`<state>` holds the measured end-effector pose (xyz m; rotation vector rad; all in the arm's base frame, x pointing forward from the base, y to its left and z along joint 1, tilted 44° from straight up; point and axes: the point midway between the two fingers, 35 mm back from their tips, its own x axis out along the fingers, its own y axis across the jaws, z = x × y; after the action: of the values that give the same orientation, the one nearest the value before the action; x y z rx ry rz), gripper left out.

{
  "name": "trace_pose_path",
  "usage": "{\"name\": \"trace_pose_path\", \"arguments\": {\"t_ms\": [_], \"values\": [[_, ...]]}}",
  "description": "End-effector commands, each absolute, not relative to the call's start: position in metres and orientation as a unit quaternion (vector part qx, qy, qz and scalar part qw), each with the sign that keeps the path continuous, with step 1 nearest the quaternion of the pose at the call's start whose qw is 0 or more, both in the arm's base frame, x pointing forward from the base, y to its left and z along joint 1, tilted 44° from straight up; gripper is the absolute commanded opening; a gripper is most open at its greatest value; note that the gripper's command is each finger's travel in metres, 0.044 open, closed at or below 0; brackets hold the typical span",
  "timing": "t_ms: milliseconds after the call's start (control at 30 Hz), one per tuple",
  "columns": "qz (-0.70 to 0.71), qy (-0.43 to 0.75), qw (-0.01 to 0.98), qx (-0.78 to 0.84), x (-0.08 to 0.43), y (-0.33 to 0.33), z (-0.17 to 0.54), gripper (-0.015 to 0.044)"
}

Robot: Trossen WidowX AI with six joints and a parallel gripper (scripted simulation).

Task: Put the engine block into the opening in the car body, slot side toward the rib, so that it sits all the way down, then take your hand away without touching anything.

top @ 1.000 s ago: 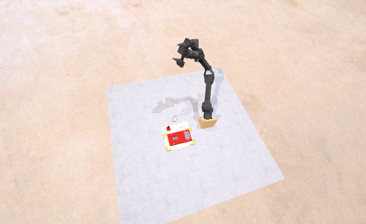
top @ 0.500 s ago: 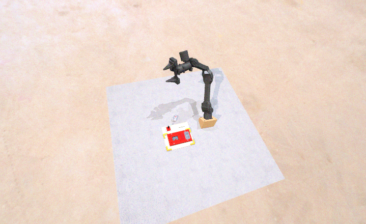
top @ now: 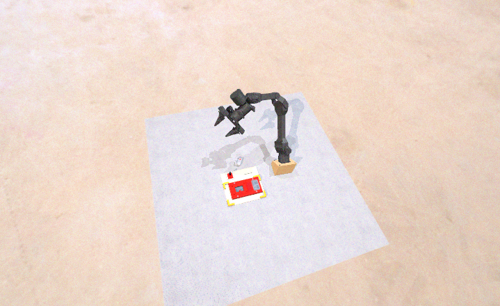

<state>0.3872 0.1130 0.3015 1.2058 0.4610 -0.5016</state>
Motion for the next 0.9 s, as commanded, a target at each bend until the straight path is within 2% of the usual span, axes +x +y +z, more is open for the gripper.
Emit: {"name": "trace_pose_path", "arguments": {"t_ms": [0, 433, 867], "values": [[-0.310, 0.213, 0.744, 0.553, 0.388, 0.090, 0.262, 0.0440], [-0.507, 0.184, 0.658, 0.525, 0.366, 0.024, 0.171, 0.0440], [-0.671, 0.120, 0.570, 0.458, 0.313, -0.042, 0.108, 0.0440]]}}
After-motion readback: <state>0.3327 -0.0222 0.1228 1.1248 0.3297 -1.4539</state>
